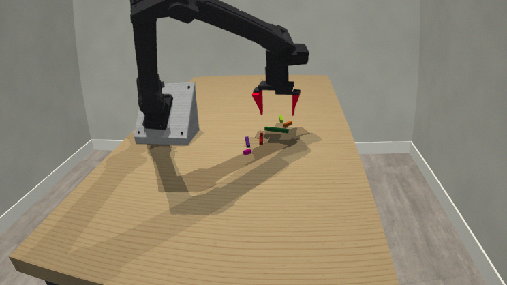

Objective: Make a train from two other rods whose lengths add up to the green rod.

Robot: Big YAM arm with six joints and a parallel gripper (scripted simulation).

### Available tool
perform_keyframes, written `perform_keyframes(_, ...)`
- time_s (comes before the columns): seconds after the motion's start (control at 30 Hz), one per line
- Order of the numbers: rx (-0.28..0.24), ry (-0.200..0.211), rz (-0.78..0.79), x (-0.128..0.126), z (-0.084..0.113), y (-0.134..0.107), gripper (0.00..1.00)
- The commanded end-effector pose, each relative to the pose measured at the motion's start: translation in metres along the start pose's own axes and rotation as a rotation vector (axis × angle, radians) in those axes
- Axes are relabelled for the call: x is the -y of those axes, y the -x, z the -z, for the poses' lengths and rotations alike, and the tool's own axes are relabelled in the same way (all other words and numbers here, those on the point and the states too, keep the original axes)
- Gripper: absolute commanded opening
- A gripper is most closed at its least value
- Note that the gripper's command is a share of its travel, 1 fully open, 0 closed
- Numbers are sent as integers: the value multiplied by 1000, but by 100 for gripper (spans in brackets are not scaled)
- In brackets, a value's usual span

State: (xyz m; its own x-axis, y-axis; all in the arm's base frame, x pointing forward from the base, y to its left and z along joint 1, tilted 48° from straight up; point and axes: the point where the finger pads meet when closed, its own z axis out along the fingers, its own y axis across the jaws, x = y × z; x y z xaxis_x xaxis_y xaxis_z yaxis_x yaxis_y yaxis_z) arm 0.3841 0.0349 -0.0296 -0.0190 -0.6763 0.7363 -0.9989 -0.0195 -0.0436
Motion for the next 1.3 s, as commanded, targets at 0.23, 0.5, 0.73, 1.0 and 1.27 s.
perform_keyframes(0.23,23,-32,-182,19,13,-1,100)
perform_keyframes(0.5,24,-32,-266,19,13,-1,100)
perform_keyframes(0.73,26,-31,-345,20,12,-1,100)
perform_keyframes(1.0,27,-31,-419,20,13,-1,100)
perform_keyframes(1.27,29,-31,-487,20,13,-1,100)
